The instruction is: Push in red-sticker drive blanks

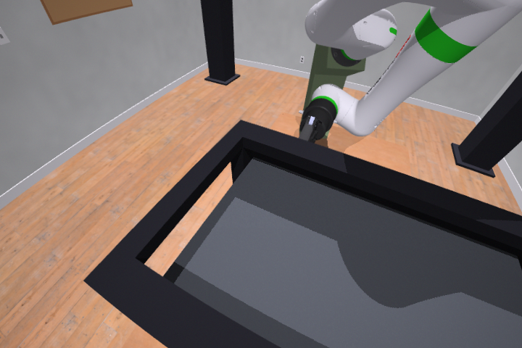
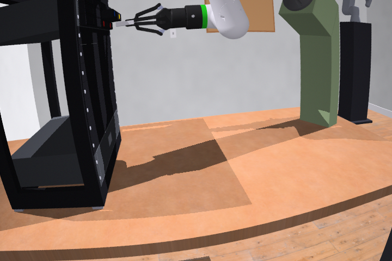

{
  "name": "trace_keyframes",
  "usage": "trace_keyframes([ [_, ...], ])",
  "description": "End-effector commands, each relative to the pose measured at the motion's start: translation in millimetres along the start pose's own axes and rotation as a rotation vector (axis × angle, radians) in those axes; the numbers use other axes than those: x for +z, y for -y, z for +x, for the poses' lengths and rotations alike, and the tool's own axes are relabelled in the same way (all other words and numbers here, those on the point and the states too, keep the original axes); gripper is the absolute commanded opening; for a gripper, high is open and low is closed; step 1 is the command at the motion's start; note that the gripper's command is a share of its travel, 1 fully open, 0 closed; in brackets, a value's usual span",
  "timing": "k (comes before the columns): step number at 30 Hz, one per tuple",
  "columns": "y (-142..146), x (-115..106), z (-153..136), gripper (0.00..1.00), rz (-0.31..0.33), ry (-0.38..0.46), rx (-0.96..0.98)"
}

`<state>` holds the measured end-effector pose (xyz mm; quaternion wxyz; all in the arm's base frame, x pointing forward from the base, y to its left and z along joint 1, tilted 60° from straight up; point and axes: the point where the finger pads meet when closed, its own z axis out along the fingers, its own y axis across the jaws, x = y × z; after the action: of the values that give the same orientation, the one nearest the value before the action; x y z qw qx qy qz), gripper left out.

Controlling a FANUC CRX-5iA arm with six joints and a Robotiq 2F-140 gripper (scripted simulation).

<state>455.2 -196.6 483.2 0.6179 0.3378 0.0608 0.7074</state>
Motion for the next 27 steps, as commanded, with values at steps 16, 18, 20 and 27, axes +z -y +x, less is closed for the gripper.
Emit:
trace_keyframes([
  [16,-0.1,-60.4,0.0,0.00,-0.001,0.000,0.000],
  [18,-0.1,-60.4,0.0,0.00,-0.001,0.000,0.000],
  [20,-0.1,-60.4,0.0,0.00,-0.001,0.000,0.000],
  [27,-0.1,-60.4,0.0,0.00,-0.001,0.000,0.000],
])
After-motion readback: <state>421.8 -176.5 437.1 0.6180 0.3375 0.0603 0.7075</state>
